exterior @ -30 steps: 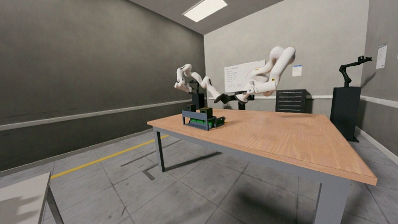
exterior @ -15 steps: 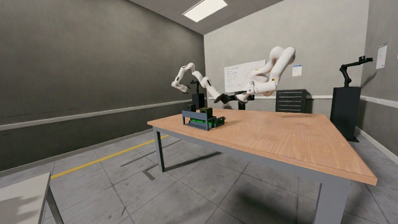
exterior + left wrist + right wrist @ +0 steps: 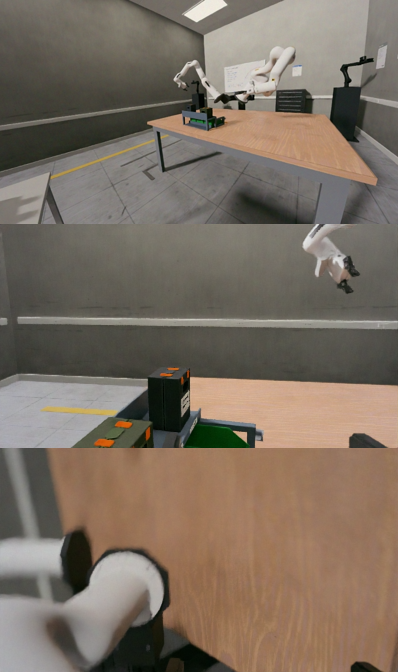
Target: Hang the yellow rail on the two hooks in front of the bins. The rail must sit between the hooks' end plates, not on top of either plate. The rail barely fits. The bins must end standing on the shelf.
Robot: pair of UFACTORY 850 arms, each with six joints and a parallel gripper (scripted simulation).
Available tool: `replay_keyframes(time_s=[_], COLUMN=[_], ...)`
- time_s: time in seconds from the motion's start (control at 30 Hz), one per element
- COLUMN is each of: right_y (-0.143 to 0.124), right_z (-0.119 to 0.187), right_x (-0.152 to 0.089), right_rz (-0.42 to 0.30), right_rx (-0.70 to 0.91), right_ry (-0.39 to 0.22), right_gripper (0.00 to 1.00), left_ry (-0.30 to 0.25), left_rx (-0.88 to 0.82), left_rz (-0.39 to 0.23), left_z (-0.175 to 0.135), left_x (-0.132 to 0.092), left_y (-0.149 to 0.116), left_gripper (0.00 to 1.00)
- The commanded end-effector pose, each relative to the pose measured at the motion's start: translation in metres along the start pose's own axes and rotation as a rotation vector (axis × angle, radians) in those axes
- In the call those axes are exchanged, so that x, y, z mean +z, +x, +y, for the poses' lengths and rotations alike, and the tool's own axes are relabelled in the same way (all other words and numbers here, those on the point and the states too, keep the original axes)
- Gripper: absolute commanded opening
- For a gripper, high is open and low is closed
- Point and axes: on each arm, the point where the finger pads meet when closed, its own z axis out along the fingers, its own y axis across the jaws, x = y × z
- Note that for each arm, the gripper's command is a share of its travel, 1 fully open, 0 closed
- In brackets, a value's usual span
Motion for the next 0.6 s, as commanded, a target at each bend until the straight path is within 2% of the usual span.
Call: replay_keyframes(time_s=[0.0,0.33,0.4,0.43,0.57], right_y=[-0.042,-0.113,-0.113,-0.119,-0.14], right_z=[0.007,-0.008,-0.008,-0.01,-0.021], right_x=[-0.031,-0.079,-0.079,-0.083,-0.097], right_rz=[0.124,0.339,0.339,0.403,0.477], right_rx=[0.242,0.686,0.686,0.815,0.959], right_ry=[-0.068,-0.191,-0.191,-0.227,-0.268], right_gripper=[1.0,1.0,1.0,1.0,1.0], left_ry=[0.0,0.0,0.0,0.0,0.0], left_rx=[0.001,0.001,0.001,0.001,0.001], left_rz=[0.0,0.0,0.0,0.0,0.0], left_z=[0.0,0.0,0.0,0.0,0.0], left_x=[0.0,0.0,0.0,0.0,0.0], left_y=[0.001,0.001,0.001,0.001,0.001], left_gripper=[1.0,1.0,1.0,1.0,1.0])
